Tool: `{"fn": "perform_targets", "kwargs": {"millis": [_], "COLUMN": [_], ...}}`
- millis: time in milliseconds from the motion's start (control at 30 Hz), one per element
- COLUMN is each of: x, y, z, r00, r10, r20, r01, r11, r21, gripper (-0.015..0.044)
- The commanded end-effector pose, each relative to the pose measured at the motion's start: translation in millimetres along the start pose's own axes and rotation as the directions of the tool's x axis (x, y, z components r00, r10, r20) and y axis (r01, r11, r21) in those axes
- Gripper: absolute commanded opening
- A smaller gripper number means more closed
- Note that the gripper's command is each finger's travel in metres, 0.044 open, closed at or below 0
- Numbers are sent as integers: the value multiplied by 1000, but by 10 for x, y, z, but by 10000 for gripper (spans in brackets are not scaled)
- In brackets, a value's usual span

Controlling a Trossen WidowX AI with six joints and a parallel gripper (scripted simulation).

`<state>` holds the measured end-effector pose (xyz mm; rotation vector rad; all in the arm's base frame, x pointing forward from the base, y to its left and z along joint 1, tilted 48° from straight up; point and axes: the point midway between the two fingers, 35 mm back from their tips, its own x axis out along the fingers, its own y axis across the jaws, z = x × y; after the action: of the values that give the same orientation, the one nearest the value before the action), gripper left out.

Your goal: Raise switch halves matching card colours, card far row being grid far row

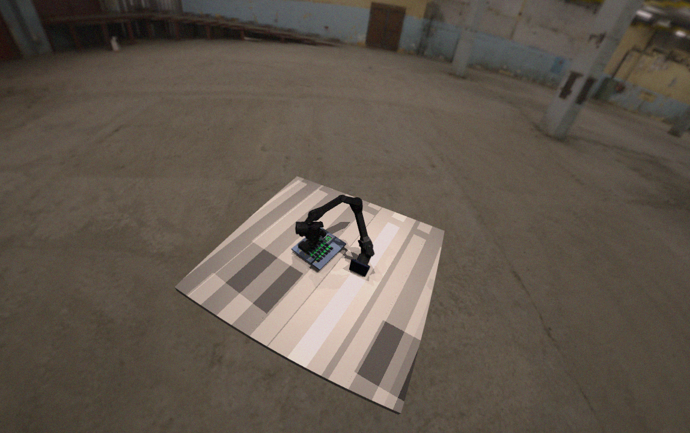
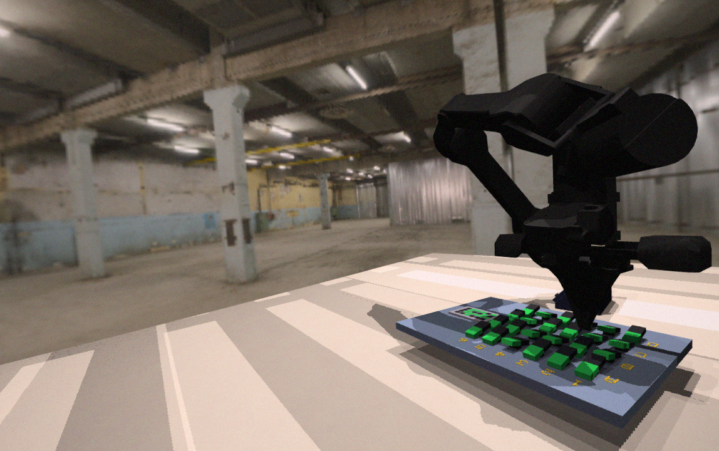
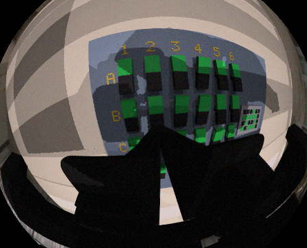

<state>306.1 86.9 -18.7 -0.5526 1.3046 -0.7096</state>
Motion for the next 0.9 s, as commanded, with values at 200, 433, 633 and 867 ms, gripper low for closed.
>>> {"fn": "perform_targets", "kwargs": {"millis": [200, 433, 633, 867], "x": [113, 113, 113, 117], "y": [-6, -6, -6, -7], "z": [-2, -2, -2, -2], "r00": [1000, 1000, 1000, 1000], "r10": [-5, -5, -5, -5], "r20": [4, 4, 4, 4], "r01": [5, 5, 5, 5], "r11": [1000, 1000, 1000, 1000], "r21": [-5, -5, -5, -5], "gripper": [0, 0, 0, 0]}}
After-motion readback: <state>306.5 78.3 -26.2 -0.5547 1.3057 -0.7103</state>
